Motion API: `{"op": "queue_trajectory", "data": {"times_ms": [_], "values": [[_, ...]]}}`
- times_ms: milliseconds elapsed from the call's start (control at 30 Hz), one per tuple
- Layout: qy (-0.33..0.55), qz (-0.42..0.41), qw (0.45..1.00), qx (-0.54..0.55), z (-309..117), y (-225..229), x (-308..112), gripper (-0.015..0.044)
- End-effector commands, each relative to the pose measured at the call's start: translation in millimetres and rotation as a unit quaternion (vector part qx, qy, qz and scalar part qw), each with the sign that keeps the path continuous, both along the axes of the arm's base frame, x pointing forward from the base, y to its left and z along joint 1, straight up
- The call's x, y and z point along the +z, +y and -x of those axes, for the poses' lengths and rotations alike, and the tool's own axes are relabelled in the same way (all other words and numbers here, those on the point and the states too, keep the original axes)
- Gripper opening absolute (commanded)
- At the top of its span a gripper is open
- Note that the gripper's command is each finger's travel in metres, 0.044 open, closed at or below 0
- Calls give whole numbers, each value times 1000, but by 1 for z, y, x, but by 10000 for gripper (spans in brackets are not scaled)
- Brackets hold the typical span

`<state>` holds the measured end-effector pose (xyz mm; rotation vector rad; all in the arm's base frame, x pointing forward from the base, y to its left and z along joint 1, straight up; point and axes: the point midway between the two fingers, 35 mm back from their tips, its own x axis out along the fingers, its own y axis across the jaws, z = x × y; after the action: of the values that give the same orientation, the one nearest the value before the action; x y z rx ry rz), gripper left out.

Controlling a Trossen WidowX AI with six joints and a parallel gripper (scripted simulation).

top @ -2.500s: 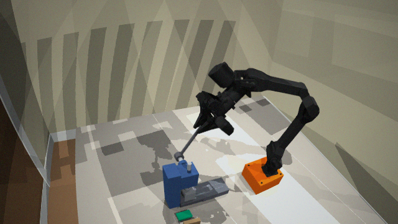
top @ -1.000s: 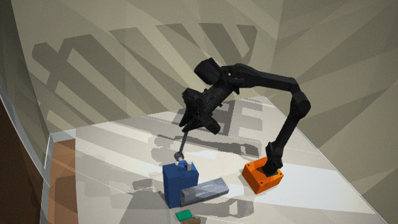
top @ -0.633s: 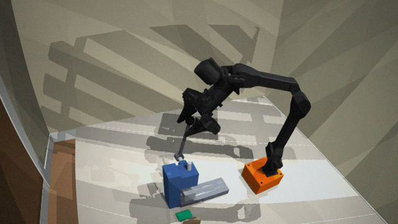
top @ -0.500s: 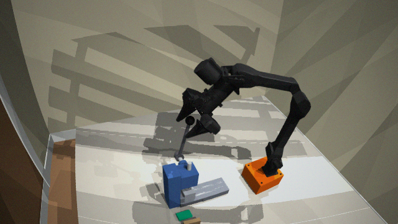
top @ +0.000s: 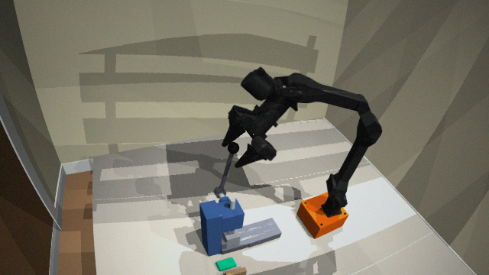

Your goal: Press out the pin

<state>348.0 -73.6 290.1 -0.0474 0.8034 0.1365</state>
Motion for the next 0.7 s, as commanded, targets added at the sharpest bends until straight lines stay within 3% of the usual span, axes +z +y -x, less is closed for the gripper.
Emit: {"op": "queue_trajectory", "data": {"times_ms": [0,233,367,667], "values": [[-22,7,1000,-1,35,-4,45,440],[-22,7,1000,-2,46,-4,53,440],[-24,9,1000,-5,75,-6,79,440],[-24,9,1000,-5,77,-6,81,440]]}}
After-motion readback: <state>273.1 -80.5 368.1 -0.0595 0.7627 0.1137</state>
